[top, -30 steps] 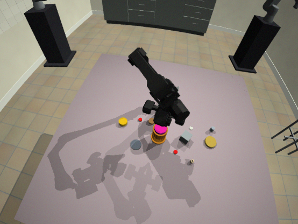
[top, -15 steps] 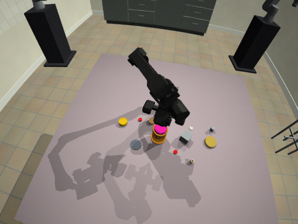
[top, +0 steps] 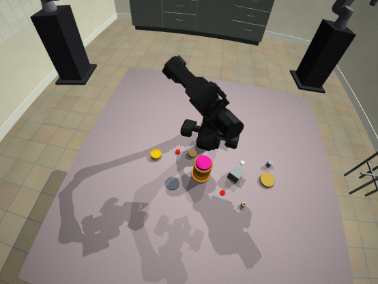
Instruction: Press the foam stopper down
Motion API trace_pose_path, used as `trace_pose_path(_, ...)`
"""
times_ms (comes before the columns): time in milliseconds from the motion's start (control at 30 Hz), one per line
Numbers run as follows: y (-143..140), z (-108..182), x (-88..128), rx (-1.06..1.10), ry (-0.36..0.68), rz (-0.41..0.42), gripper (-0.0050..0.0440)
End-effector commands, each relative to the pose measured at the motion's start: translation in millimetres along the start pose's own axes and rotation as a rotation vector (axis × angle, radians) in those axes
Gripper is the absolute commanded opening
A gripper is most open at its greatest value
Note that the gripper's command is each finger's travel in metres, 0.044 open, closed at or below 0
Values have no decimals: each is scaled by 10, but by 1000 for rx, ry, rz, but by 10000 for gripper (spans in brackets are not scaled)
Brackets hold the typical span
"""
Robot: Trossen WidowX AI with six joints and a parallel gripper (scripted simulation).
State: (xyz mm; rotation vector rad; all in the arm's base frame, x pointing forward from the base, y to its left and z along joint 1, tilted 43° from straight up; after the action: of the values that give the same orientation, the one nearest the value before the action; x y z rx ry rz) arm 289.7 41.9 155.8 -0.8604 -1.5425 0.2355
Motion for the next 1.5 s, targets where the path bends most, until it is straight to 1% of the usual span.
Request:
trace_pose_path(0, -4, -1, -274, -7, 36, 36, 0)
trace_pose_path(167, -34, 27, -688, -34, 77, 68, 0)
trace_pose_path(233, -47, 43, -792, -41, 87, 76, 0)
trace_pose_path(467, -48, 45, -816, -42, 89, 77, 0)
trace_pose_path(767, -53, 50, -950, -42, 88, 77, 0)
trace_pose_path(1467, -55, 53, -958, -42, 89, 77, 0)
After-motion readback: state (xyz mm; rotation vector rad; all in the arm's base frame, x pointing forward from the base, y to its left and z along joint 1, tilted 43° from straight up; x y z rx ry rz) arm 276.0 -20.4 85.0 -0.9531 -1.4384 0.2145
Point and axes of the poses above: the point midway between the two fingers, 35 mm back from their tips, its own x axis back along the fingers, its own y axis across the jaws, z = x × y, the point moved 3 cm from there along x, back along the fingers, and after that the axes turned 6 degrees about -x, right-handed, at the moved point
